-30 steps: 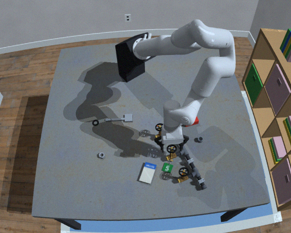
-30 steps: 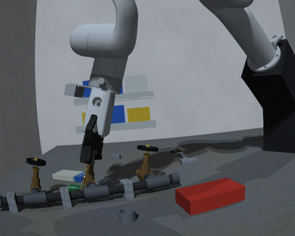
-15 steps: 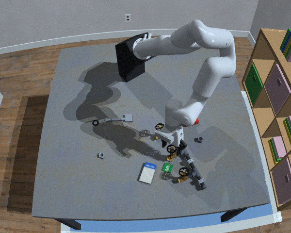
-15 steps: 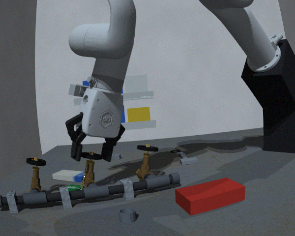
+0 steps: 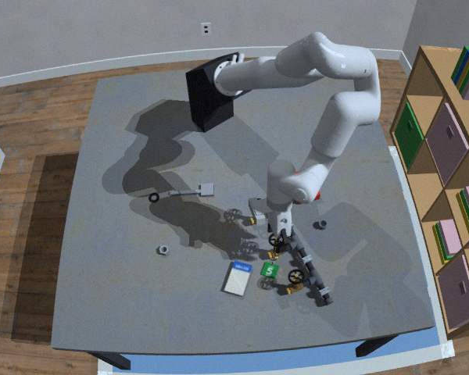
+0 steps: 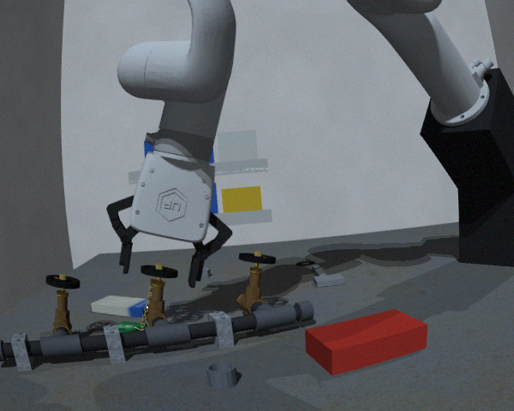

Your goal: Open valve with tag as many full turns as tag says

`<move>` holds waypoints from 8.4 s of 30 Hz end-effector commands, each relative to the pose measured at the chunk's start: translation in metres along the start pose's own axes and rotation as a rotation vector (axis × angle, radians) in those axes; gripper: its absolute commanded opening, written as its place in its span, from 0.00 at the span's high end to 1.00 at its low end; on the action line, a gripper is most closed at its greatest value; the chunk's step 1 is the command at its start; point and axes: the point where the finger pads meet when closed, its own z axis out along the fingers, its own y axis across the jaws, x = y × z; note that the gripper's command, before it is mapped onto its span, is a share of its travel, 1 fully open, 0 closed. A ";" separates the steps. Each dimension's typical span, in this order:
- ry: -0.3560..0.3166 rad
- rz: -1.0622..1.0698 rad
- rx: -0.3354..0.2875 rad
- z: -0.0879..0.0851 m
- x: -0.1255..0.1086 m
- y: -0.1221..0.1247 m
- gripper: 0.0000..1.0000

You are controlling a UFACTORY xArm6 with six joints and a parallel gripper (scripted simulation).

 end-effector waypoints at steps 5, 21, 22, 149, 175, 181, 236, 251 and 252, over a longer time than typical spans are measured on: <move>-0.099 0.111 -0.080 0.000 0.000 -0.001 0.00; -0.099 0.111 -0.080 0.000 0.000 -0.001 1.00; -0.099 0.111 -0.080 0.000 0.000 -0.001 1.00; -0.127 -2.850 0.132 0.000 0.000 -0.001 0.00; -0.130 -2.745 0.122 0.000 0.000 -0.001 0.00; -0.133 -2.611 0.109 0.000 0.000 -0.001 0.00; -0.067 0.004 -0.053 0.000 0.000 -0.001 0.00; -0.099 0.111 -0.080 0.000 0.000 -0.001 0.00; -0.099 0.111 -0.080 0.000 0.000 -0.001 0.00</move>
